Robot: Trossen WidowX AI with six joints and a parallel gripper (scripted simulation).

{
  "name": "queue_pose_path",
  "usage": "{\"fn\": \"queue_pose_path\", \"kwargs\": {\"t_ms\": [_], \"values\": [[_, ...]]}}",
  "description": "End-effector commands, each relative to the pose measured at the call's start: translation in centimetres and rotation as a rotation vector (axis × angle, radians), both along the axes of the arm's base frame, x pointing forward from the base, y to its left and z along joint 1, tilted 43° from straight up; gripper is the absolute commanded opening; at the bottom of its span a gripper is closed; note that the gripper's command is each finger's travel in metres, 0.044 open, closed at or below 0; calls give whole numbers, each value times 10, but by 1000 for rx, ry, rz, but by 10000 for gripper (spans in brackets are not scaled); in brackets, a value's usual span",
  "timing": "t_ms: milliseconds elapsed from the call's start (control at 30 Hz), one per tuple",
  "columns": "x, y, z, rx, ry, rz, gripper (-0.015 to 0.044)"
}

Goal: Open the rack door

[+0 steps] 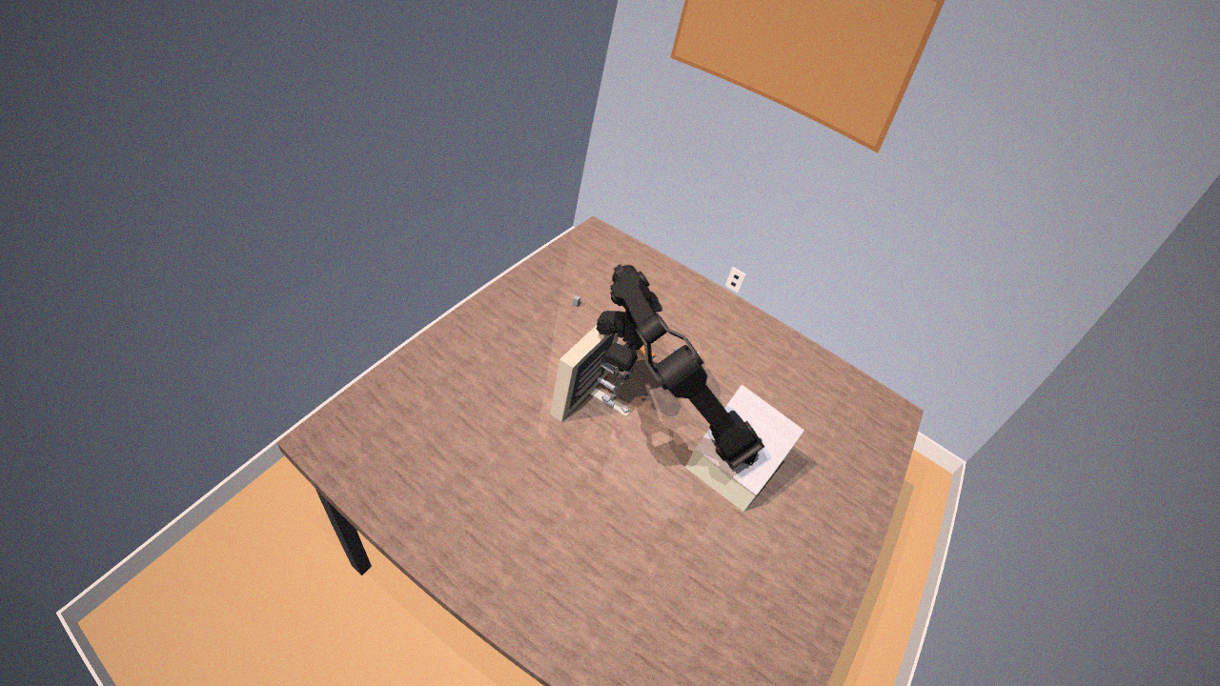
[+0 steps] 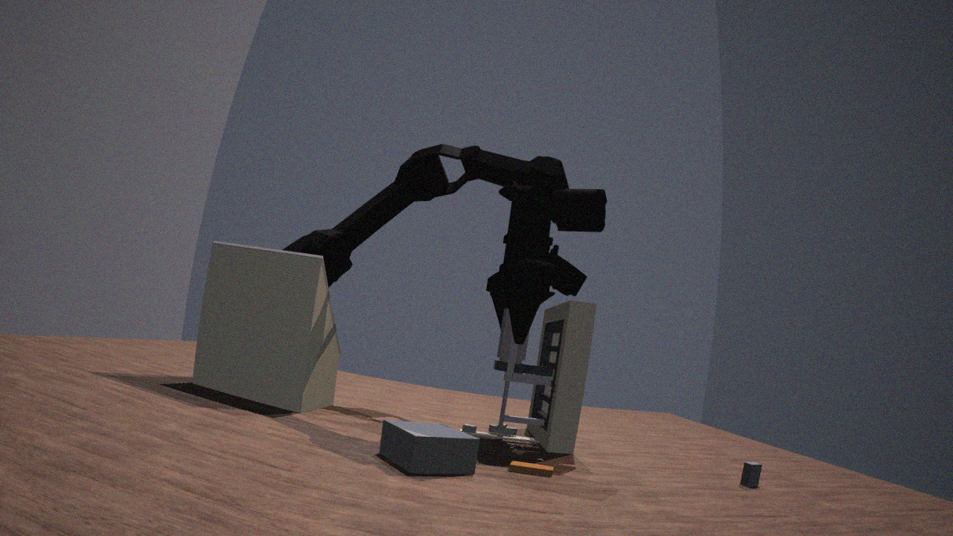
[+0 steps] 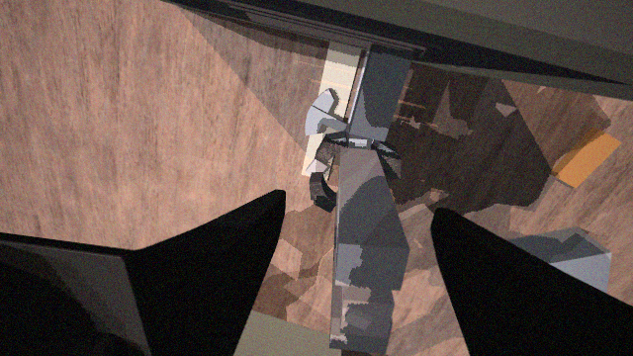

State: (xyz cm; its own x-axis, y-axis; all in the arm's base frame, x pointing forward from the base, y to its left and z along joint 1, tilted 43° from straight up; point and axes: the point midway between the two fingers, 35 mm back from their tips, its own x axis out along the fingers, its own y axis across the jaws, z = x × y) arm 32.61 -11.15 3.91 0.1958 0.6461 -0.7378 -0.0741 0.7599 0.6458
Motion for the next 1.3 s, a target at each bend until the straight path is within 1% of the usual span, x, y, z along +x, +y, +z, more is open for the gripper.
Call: {"fn": "queue_pose_path", "kwargs": {"t_ms": [0, 933, 1200, 1267], "values": [[0, 1, 0, -34, -130, 144, 285], [0, 1, 0, -306, -1022, 1159, 285], [0, 1, 0, -313, -1043, 1183, 285], [0, 1, 0, -313, -1043, 1183, 272]]}}
